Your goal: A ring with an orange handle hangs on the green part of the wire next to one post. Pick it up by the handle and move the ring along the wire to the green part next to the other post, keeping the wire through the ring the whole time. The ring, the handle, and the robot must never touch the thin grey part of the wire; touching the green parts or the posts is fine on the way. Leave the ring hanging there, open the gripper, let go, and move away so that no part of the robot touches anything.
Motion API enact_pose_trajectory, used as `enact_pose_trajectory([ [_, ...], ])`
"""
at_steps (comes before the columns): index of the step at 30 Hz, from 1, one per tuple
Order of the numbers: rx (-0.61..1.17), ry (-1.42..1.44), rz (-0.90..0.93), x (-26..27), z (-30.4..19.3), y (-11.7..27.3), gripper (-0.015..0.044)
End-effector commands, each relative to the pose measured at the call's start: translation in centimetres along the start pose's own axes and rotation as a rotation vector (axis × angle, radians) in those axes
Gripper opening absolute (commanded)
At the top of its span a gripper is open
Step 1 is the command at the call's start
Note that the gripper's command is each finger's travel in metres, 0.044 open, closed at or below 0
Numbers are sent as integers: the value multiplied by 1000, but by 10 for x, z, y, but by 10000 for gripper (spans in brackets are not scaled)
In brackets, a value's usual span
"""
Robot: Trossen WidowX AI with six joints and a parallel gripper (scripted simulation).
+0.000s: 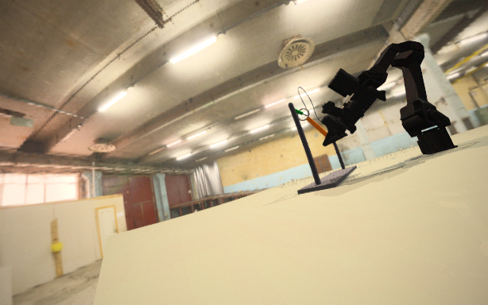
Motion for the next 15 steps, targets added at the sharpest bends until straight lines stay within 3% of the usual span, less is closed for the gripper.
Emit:
enact_pose_trajectory([
  [1, -3, -7, -1, 4, 2, 1, -150],
  [15, -5, -9, -1, 18, 5, 2, -150],
])
Point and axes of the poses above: the point midway between the two fingers, 35 mm back from their tips, its own y axis back along the fingers, its own x axis across the jaws, z = x × y, the point moved 5 cm from there along y, back along the fingers, and after that the axes turned 10 degrees about y, right-handed, at the moved point
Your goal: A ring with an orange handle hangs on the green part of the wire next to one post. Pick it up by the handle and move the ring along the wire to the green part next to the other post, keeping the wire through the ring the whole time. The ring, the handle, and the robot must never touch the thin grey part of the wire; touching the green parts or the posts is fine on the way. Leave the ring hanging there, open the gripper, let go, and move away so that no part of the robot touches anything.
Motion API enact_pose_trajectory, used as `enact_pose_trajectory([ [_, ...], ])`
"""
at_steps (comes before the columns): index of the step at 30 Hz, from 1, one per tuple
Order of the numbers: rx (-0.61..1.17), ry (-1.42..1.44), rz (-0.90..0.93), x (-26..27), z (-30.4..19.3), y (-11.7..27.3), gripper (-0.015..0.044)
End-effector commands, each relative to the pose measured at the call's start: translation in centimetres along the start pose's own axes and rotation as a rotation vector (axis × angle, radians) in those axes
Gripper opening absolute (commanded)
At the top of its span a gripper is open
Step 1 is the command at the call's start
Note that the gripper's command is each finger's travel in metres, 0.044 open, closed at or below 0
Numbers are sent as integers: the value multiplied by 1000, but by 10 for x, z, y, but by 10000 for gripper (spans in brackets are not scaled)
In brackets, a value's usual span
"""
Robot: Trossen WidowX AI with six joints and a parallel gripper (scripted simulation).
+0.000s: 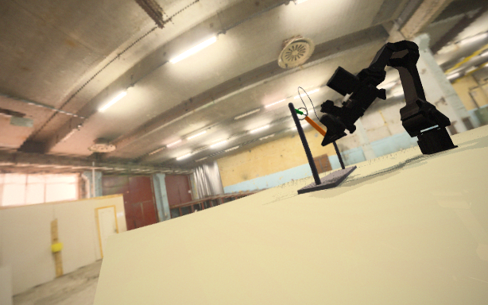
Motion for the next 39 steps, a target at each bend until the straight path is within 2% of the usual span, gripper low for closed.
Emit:
enact_pose_trajectory([
  [1, -3, -6, -2, 4, 2, 1, -150],
  [39, -5, -7, -2, 16, -8, -4, -150],
])
Point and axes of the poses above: the point midway between the two fingers, 35 mm back from their tips, its own y axis back along the fingers, its own x axis across the jaws, z = x × y, the point moved 5 cm from there along y, back along the fingers, and after that the axes turned 10 degrees about y, right-handed, at the moved point
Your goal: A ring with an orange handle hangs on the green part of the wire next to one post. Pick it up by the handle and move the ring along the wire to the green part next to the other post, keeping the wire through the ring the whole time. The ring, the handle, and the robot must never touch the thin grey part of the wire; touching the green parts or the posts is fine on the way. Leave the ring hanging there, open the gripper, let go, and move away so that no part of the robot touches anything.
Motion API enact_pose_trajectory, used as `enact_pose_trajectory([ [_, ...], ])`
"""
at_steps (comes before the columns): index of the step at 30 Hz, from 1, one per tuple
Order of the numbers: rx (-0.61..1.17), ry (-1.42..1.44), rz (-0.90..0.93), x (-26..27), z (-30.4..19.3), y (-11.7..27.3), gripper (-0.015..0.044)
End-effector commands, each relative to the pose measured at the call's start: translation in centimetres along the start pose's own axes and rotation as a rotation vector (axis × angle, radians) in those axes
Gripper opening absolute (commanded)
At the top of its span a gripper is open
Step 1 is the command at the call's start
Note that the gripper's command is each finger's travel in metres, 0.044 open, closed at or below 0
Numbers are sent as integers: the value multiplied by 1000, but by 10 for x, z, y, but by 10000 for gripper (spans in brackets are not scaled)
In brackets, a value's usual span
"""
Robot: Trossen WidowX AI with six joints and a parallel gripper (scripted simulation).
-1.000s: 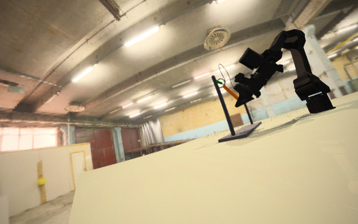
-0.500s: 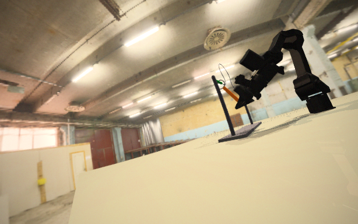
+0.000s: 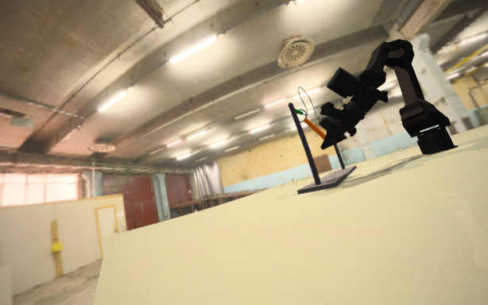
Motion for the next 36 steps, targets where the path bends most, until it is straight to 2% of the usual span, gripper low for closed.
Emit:
enact_pose_trajectory([
  [1, 0, -4, -2, 0, -1, 0, -150],
  [4, 0, -4, -2, 0, -1, 0, -150],
  [16, 1, 0, 0, 0, 0, 2, 160],
  [31, 6, -5, -1, 1, -1, 48, 160],
  [36, 5, -4, -1, 0, -1, 50, 160],
])
Point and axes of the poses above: the point midway between the two fingers, 35 mm back from their tips, its own y axis back along the fingers, its own x axis across the jaws, z = x × y, the point moved 5 cm from there along y, back along the fingers, and after that the axes turned 10 degrees about y, right-handed, at the moved point
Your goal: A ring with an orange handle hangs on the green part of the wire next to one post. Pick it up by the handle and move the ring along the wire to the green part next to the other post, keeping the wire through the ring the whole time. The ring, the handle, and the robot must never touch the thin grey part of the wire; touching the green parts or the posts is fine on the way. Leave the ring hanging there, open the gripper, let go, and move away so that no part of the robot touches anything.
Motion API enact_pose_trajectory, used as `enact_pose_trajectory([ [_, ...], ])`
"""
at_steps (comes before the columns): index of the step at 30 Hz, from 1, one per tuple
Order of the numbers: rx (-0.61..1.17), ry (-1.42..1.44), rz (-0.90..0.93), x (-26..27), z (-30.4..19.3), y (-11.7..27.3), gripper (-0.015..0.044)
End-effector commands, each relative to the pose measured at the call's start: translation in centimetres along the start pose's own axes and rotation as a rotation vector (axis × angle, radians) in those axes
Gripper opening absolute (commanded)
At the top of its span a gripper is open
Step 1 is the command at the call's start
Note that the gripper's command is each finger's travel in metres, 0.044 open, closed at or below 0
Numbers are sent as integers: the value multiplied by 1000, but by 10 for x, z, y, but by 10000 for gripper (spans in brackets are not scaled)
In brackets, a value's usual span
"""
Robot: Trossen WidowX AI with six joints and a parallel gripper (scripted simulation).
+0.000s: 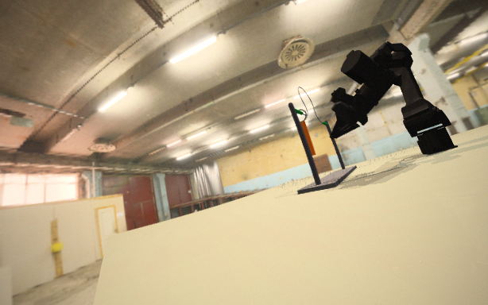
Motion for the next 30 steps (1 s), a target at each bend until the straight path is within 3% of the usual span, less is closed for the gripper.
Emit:
enact_pose_trajectory([
  [1, -5, -10, 0, -1, 2, 3, 160],
  [16, -5, -10, 0, -1, 2, 3, 160],
  [26, -1, -4, 1, -1, 1, 52, 423],
  [30, -1, -4, 1, -1, 1, 52, 440],
])
Point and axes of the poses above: the point midway between the two fingers, 35 mm back from their tips, its own y axis back along the fingers, its own x axis across the jaws, z = x × y, the point moved 5 cm from there along y, back along the fingers, and after that the axes turned 10 degrees about y, right-handed, at the moved point
